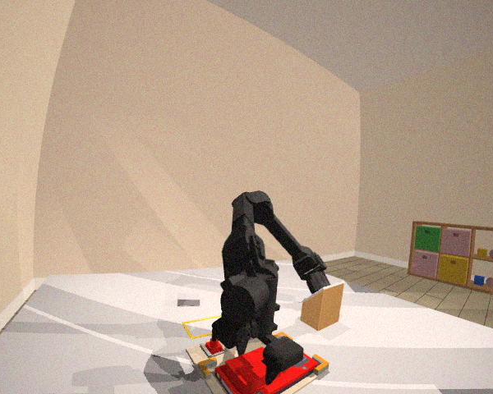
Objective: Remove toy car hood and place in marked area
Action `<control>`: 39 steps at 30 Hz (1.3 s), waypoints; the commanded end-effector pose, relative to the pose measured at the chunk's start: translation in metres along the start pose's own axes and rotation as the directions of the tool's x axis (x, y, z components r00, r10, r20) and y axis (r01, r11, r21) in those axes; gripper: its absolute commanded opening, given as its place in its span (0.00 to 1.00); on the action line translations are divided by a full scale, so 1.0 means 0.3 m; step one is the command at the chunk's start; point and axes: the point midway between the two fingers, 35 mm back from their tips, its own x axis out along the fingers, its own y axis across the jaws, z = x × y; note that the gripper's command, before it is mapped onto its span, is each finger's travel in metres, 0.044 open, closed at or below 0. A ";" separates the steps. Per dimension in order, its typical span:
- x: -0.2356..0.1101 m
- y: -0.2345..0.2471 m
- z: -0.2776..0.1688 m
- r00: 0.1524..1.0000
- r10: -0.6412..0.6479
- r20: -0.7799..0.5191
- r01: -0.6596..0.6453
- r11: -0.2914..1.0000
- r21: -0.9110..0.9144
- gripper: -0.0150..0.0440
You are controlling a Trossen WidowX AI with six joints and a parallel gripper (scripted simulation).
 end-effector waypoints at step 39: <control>-0.017 0.000 0.000 1.000 0.000 -0.001 0.000 1.000 0.000 0.25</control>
